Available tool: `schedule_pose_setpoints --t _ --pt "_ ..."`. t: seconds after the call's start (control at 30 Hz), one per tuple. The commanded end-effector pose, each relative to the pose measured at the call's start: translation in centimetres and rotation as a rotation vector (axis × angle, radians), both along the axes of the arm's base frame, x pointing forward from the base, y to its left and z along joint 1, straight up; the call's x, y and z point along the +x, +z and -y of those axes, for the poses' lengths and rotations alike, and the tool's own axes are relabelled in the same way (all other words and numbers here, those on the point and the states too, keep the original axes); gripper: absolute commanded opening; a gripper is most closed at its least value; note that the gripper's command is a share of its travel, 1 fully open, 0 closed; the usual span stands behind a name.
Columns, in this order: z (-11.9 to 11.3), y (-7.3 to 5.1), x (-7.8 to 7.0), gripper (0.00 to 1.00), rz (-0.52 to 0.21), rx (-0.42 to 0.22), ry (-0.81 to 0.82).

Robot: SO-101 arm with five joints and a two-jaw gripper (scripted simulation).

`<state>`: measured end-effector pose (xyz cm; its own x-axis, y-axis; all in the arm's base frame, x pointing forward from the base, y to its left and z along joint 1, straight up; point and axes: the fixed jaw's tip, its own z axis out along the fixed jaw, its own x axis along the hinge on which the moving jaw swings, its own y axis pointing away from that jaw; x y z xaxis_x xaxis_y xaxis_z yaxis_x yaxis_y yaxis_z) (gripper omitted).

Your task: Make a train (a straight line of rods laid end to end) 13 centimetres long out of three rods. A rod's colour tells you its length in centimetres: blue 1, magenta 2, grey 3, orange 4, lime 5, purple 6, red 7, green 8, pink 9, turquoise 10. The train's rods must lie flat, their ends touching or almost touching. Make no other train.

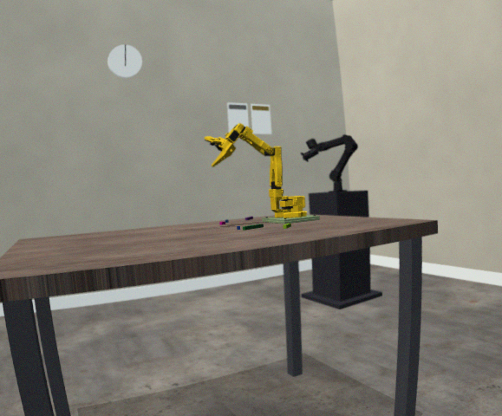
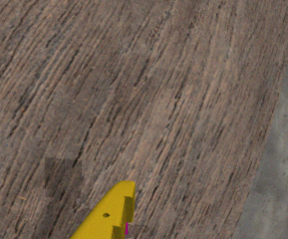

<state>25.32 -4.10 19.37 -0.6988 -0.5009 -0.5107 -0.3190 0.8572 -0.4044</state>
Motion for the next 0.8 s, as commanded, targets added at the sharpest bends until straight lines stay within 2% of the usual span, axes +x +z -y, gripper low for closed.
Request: schedule_pose_setpoints --t 0.0,0.6,0.77 --pt "-0.01 0.11 -0.04 1.0 0.004 0.0 0.0" --pt "0.01 0.1 -0.06 1.0 0.004 0.0 0.0" --pt "0.67 -0.01 -0.56 1.0 -0.008 -0.014 -0.011"
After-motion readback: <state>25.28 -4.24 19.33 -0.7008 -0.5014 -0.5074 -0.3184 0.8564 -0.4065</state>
